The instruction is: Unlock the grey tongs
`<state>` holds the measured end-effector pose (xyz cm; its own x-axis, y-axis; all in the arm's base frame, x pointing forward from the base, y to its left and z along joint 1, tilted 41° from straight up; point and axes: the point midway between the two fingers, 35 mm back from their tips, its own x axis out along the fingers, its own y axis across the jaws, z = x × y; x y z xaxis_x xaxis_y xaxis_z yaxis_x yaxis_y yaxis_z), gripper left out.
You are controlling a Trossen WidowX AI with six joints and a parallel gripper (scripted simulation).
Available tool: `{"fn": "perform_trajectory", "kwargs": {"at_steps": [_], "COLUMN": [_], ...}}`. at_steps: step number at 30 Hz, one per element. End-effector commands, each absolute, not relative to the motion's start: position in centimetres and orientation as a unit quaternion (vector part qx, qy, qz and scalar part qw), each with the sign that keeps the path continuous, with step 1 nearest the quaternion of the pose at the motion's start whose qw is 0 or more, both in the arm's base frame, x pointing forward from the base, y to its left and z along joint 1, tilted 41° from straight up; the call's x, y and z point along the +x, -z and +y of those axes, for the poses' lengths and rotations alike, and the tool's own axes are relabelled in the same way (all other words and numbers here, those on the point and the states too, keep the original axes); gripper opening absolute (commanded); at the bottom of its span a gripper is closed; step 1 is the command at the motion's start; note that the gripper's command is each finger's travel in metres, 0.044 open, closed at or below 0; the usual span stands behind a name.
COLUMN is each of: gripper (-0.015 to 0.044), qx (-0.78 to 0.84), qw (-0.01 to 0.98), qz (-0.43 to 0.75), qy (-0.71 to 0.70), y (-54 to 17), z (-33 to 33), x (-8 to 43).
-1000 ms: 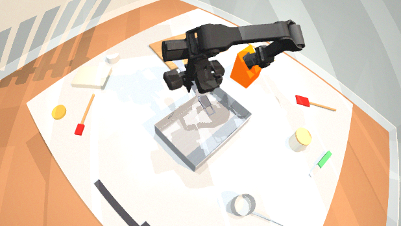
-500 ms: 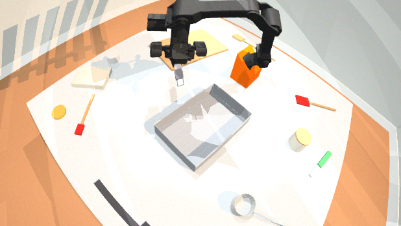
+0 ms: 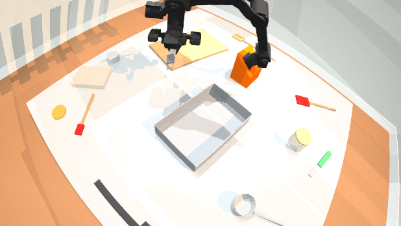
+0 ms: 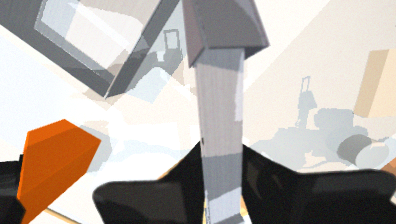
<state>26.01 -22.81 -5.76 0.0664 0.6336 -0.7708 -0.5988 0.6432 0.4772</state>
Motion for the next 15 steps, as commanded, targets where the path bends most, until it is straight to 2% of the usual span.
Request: {"fn": "perform_trajectory", "kwargs": {"at_steps": [1, 15], "gripper": [-0.0150, -0.0150], "qx": [0.037, 0.148], "qw": [0.731, 0.715], "qz": [0.554, 0.619], "qy": [-0.395, -0.290], "y": [6.3, 9.7], "z": [-24.5, -29.5], "x": [24.3, 15.7]}}
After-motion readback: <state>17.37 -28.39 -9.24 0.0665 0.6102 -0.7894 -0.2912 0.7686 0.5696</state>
